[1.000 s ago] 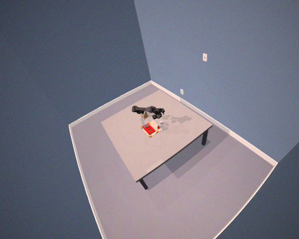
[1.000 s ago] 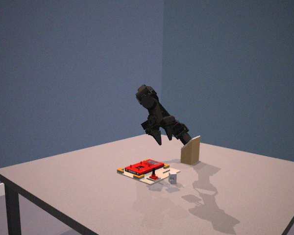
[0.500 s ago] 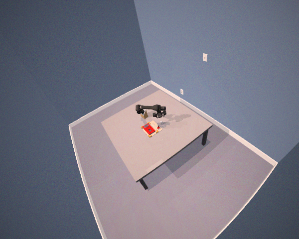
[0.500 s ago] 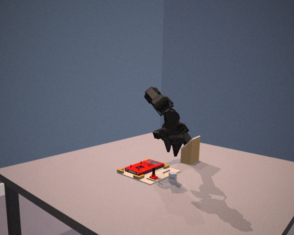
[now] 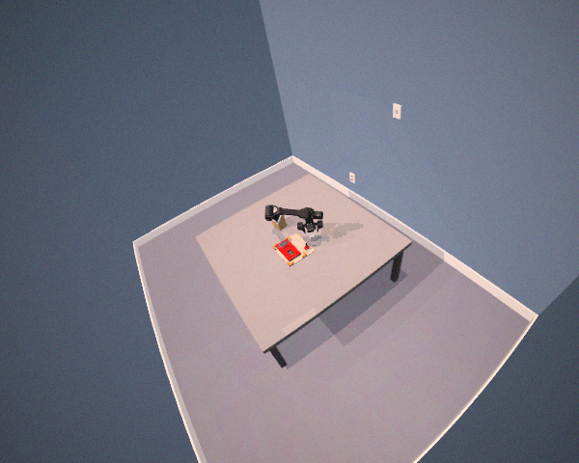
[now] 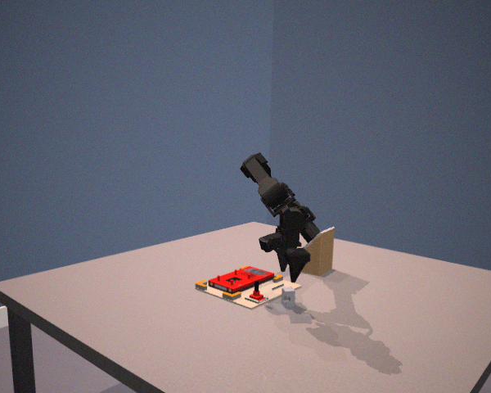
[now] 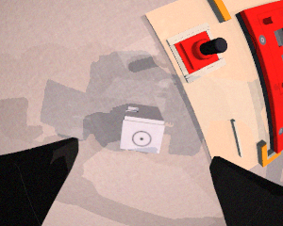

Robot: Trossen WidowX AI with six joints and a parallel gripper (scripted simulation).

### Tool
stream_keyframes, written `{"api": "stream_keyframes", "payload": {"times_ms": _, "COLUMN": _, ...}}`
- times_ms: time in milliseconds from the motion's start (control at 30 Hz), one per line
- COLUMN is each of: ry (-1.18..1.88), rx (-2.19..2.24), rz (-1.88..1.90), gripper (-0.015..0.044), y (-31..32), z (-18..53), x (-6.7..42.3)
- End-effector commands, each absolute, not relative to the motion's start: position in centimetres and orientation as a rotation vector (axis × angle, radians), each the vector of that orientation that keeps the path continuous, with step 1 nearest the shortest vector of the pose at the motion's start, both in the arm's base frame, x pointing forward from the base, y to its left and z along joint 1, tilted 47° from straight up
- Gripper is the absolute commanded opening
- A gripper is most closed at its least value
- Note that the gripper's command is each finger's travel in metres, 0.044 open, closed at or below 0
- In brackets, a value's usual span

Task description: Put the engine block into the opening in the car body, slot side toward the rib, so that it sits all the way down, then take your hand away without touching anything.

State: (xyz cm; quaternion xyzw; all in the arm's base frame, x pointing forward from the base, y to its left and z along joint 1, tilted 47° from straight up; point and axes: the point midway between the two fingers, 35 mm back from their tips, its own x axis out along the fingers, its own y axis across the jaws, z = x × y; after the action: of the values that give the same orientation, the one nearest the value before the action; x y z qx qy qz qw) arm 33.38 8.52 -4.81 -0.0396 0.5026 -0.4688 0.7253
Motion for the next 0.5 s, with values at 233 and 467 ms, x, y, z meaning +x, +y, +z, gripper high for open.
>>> {"api": "stream_keyframes", "payload": {"times_ms": 233, "ry": 1.102, "rx": -0.095, "rz": -1.024, "gripper": 0.044, "y": 7.3, "z": -6.7, "x": 33.5}}
{"api": "stream_keyframes", "payload": {"times_ms": 467, "ry": 1.102, "rx": -0.095, "rz": -1.024, "gripper": 0.044, "y": 6.5, "z": -7.5, "x": 33.6}}
